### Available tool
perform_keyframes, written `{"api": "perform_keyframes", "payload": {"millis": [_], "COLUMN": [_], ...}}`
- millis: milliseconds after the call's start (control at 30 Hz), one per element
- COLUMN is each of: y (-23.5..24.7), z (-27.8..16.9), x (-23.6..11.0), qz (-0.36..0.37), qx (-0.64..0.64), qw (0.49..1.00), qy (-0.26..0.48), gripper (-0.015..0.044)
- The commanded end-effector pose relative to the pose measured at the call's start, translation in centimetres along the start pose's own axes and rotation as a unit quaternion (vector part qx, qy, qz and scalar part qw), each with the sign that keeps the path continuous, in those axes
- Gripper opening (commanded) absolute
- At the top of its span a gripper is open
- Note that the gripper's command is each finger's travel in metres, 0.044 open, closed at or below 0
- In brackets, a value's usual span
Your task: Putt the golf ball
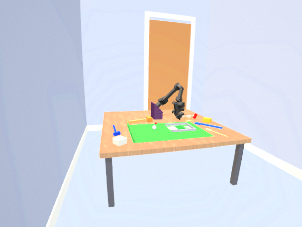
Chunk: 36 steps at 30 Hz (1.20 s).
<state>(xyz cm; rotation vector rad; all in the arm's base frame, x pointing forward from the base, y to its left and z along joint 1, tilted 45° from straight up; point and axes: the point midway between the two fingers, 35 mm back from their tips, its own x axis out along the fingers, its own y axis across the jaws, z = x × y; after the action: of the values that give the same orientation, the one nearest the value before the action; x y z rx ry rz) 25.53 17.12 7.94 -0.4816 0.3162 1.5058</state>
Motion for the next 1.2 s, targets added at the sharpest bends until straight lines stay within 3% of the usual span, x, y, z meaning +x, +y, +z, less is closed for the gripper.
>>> {"api": "perform_keyframes", "payload": {"millis": [0,300,1167], "y": [0.0,0.0,0.0], "z": [0.0,0.0,2.6], "x": [0.0,-0.1,-9.6], "qz": [0.0,0.0,0.001], "qx": [0.0,0.0,0.001], "qw": [1.0,1.0,1.0], "qy": [0.0,0.0,0.002], "gripper": [0.0072,0.0,0.0]}}
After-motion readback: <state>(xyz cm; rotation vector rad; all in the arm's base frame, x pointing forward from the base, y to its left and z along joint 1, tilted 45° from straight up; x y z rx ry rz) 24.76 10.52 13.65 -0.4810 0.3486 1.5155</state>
